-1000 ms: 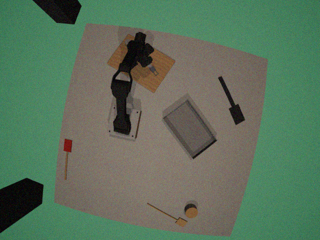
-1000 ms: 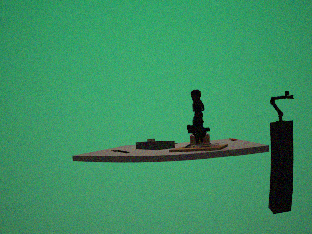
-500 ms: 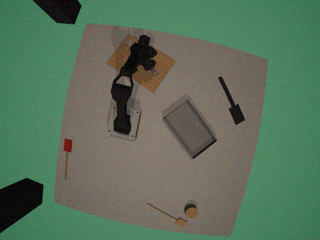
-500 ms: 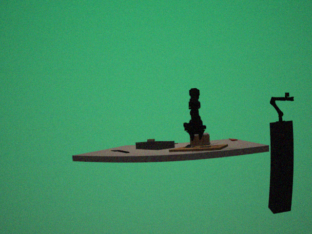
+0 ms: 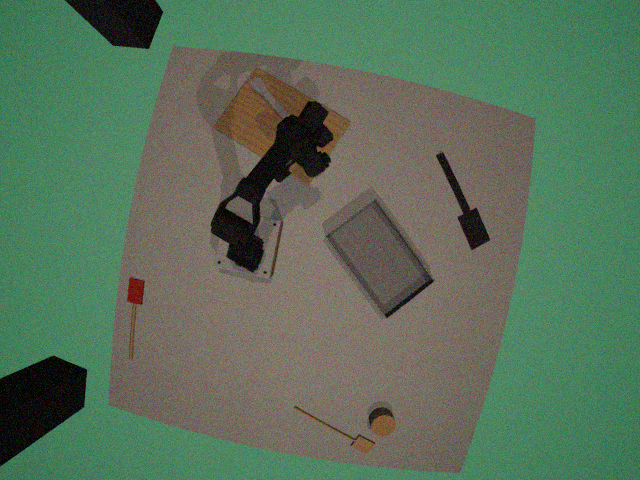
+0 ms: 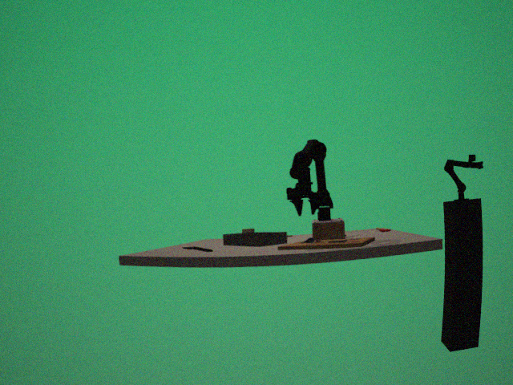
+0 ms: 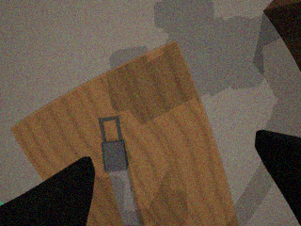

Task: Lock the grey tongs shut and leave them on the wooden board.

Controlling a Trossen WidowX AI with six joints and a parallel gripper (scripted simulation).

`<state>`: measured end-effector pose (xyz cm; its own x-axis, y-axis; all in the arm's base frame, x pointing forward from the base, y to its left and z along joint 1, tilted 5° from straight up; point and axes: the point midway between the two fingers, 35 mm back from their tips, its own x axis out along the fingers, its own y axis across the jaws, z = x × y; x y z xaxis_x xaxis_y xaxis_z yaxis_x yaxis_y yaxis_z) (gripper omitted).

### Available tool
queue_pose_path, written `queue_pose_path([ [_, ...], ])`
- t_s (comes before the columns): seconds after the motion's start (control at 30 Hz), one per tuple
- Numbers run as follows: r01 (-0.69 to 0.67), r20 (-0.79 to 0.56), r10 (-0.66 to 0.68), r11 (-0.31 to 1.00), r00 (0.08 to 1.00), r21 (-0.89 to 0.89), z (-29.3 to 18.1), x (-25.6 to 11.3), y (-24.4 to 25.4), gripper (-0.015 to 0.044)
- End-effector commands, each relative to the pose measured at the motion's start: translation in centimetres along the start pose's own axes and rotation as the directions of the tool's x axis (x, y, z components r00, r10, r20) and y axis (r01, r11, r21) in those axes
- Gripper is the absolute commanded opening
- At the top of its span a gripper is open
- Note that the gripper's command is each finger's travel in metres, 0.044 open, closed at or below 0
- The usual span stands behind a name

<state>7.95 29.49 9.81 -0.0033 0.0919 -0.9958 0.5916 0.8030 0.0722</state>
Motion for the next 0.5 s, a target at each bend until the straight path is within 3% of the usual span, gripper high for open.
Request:
queue_pose_path([
  [0.0,-0.022,-0.008,0.022,1.0,1.0,0.002,0.0,-2.6,0.2,0.044],
  [0.1,-0.028,-0.007,0.028,1.0,1.0,0.009,0.0,-4.7,0.1,0.044],
  [0.47,-0.028,-0.007,0.028,1.0,1.0,0.009,0.0,-4.7,0.1,0.044],
])
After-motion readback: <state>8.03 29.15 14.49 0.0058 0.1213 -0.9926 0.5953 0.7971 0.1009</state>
